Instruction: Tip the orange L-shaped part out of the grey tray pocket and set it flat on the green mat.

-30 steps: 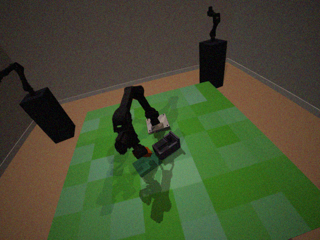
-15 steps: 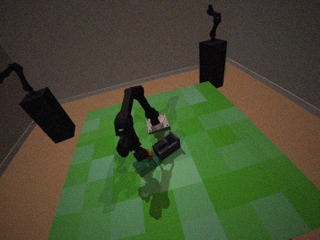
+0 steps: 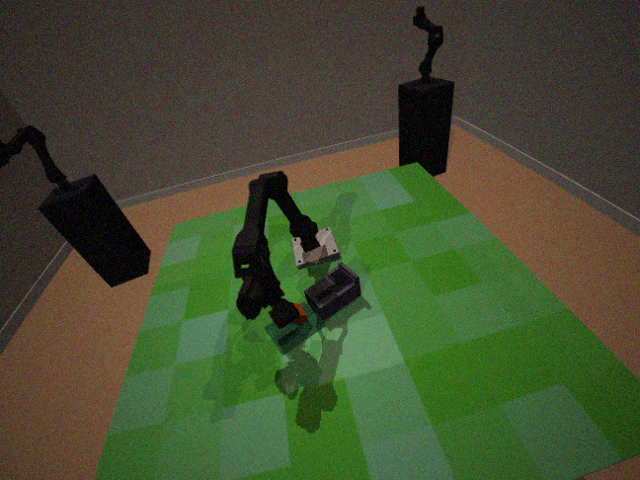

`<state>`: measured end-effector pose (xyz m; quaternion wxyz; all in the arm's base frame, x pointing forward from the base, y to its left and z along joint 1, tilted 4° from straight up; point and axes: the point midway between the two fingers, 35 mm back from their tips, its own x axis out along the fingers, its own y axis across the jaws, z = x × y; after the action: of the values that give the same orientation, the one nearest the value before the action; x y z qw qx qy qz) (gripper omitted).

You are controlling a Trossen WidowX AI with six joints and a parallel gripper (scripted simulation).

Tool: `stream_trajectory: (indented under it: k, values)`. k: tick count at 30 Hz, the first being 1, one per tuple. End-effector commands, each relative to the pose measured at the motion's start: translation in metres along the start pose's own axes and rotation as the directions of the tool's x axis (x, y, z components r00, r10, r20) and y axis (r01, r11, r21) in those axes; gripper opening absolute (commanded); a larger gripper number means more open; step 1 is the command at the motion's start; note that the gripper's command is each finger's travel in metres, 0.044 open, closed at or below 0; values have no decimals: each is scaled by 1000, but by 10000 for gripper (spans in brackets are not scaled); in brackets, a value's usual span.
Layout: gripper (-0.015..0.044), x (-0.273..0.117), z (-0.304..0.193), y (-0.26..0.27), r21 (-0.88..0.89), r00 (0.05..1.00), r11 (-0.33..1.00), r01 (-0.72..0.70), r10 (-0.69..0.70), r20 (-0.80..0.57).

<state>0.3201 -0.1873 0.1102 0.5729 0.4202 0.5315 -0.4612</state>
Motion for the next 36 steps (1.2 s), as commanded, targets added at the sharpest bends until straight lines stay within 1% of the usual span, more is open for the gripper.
stream_trajectory:
  k: [1,23,32,36]
  values:
    - [0,9,-1,-1,-5,1000,1000,10,-10,-6]
    - [0,7,-1,-1,0,1000,1000,5,-5,-5]
    - [236,7,-1,-1,0,1000,1000,5,-5,-5]
    - [341,-11,1,1,-1,1000,1000,6,-6,-5]
